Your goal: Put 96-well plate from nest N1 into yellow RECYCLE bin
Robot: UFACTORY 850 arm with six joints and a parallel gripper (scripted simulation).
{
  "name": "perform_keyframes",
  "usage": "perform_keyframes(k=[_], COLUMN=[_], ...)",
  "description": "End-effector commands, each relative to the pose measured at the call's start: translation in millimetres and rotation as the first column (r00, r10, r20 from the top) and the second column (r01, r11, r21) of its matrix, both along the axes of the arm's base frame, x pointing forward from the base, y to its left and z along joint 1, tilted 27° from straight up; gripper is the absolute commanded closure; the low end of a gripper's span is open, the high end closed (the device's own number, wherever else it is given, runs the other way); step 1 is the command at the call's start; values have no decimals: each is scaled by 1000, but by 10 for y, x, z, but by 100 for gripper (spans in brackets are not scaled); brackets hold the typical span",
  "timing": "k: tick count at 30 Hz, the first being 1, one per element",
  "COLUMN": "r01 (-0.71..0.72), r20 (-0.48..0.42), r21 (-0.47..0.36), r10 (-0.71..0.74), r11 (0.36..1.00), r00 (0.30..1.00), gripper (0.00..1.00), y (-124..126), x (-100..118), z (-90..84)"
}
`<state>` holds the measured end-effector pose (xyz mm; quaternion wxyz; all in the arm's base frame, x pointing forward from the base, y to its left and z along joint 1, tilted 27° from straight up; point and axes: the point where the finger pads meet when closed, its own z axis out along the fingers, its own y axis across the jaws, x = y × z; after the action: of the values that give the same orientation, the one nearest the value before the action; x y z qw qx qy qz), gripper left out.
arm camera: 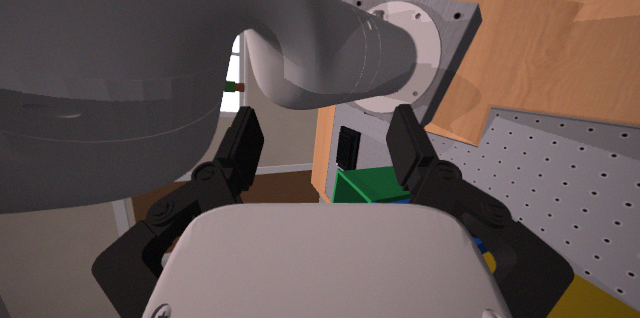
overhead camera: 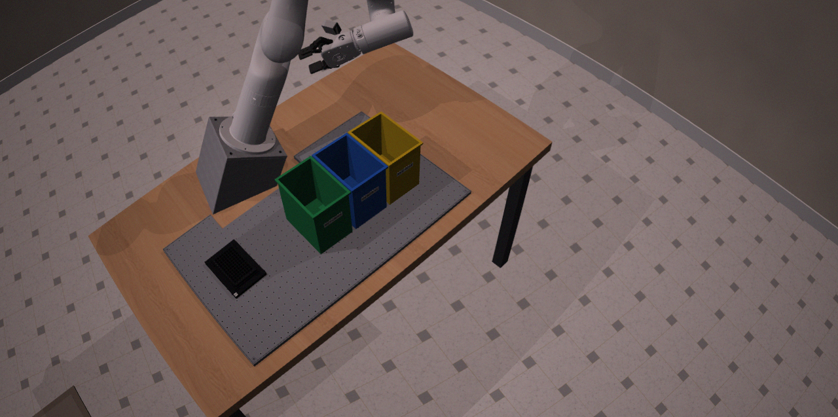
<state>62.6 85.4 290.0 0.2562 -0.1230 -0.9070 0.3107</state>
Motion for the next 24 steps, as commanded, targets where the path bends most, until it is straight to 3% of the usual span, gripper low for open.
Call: perform_keyframes(k=[1,17,24], r01=[0,0,219], r20=[0,0,21], r21=[0,0,20], r10=[0,0,-219], r11=[1000,1000,976], r00=[1000,1000,976], gripper=[0,0,0], y=[2,2,140], x=[2,2,265], z=[2,2,-124])
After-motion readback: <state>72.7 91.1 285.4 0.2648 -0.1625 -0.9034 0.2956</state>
